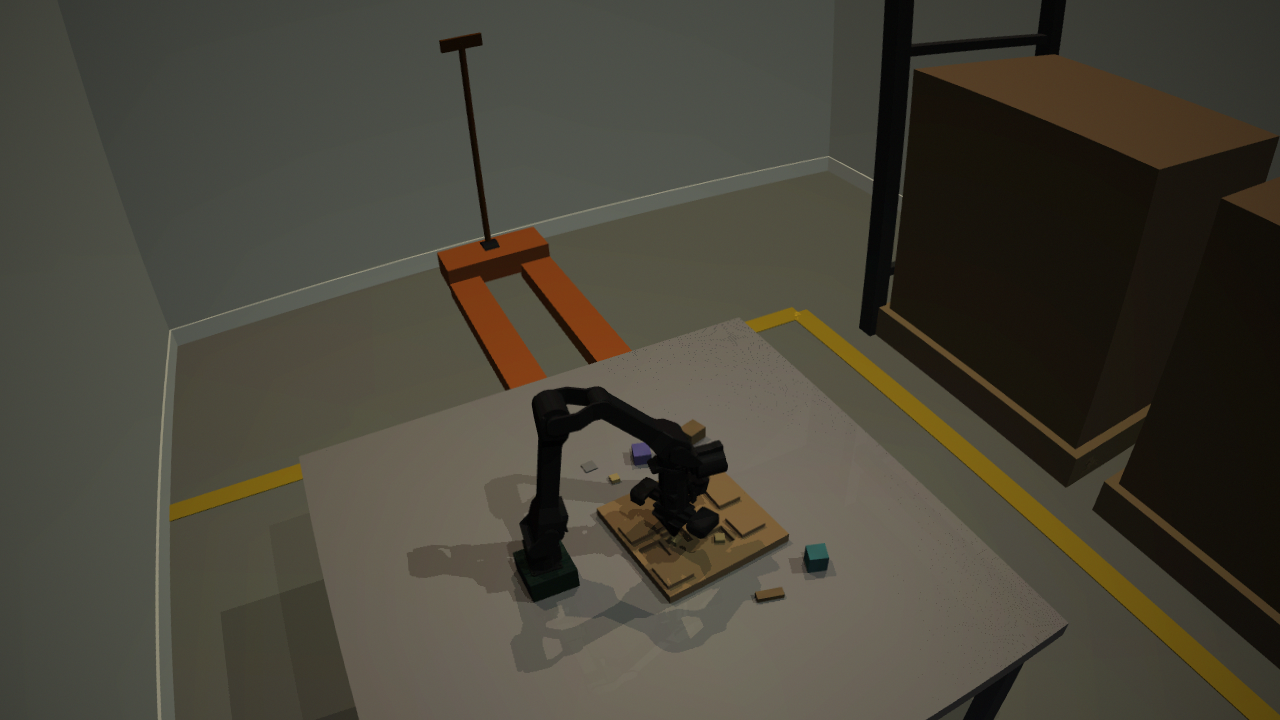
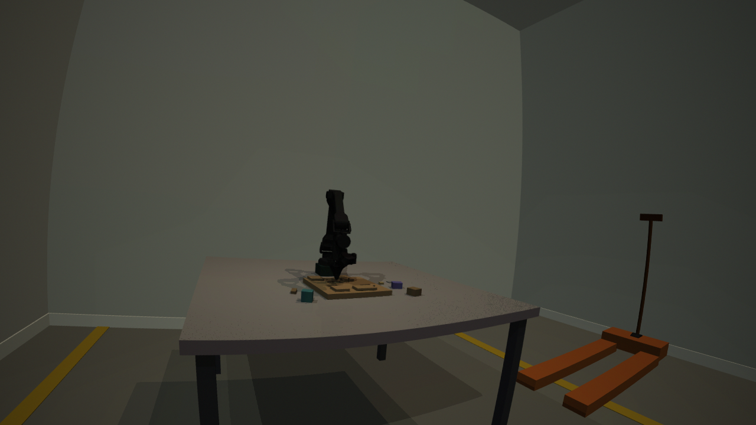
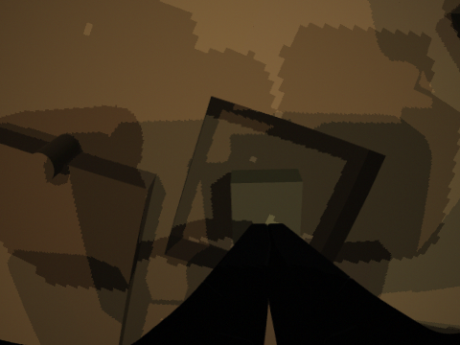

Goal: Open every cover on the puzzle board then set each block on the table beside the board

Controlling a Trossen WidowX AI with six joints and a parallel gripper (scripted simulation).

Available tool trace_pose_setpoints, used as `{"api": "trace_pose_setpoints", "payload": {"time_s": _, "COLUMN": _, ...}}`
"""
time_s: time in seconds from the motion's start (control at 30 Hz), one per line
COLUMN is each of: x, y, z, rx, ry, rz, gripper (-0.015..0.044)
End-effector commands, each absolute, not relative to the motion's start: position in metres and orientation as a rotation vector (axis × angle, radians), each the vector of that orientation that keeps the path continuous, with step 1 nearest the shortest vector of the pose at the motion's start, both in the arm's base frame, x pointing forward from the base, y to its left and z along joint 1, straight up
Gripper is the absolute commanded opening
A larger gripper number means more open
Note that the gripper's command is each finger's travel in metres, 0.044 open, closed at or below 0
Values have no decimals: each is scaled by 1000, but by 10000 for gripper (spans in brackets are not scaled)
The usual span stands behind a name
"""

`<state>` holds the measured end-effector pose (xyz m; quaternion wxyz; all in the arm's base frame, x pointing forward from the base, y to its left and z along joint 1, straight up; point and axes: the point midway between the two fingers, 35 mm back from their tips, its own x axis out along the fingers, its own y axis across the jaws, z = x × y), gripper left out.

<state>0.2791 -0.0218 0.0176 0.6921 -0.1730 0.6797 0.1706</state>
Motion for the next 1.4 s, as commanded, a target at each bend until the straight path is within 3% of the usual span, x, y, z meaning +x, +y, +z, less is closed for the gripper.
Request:
{"api": "trace_pose_setpoints", "payload": {"time_s": 0.0, "x": 281, "y": -22, "z": 19, "rx": -389, "ry": 1514, "rz": 385, "gripper": 0}}
{"api": "trace_pose_setpoints", "payload": {"time_s": 1.37, "x": 283, "y": -22, "z": 10, "rx": -389, "ry": 1513, "rz": 385, "gripper": 0}}
